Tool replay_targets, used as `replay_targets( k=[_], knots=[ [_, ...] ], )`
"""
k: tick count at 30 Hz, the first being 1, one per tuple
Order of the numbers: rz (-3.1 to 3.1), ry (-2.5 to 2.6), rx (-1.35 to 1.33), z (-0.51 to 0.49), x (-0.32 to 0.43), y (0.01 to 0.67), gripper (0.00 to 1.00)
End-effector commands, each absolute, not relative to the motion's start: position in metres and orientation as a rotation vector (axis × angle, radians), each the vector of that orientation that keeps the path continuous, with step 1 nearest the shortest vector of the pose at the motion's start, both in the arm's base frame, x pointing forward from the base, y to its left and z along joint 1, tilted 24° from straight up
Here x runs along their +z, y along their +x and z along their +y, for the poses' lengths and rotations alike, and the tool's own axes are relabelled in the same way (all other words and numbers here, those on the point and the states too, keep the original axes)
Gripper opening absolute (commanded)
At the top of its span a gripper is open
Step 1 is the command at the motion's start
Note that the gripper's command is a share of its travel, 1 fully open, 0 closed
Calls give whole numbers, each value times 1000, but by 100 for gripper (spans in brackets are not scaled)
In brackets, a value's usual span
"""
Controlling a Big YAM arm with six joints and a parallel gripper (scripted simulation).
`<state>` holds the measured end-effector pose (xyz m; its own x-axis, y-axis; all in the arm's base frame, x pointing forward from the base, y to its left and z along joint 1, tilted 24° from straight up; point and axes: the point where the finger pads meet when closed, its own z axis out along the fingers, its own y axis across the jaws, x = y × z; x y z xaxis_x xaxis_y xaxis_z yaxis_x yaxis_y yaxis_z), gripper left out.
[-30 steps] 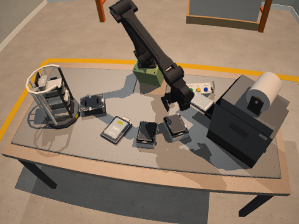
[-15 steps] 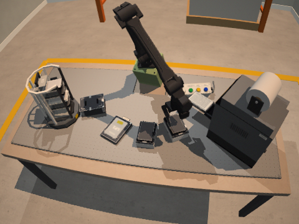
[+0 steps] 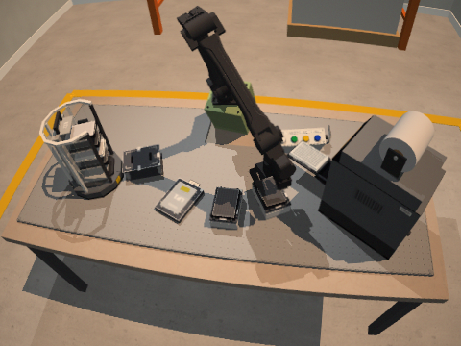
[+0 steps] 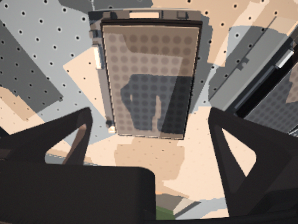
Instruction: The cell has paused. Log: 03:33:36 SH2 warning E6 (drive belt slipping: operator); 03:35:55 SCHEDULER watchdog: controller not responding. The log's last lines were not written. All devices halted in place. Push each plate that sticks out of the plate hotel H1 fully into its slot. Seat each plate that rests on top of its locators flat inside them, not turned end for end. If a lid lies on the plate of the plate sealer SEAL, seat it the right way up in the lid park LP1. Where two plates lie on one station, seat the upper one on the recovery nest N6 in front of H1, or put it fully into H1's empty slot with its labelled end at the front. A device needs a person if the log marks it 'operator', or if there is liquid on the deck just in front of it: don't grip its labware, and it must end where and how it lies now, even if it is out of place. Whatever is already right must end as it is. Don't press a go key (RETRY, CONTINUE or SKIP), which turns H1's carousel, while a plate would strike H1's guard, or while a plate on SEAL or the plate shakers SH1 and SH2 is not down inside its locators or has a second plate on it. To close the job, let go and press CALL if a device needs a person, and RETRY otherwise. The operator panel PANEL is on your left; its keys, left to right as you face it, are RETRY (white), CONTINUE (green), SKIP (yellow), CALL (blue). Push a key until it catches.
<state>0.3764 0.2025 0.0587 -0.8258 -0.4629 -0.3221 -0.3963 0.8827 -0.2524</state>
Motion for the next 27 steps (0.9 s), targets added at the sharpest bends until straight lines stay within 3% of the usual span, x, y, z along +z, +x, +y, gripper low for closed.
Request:
replay_targets(
  k=[1, 27],
  knots=[
    [2656, -647, -230, 213, 60, 384, 100],
    [2674, -637, -245, 198, 28, 392, 100]
  ],
)
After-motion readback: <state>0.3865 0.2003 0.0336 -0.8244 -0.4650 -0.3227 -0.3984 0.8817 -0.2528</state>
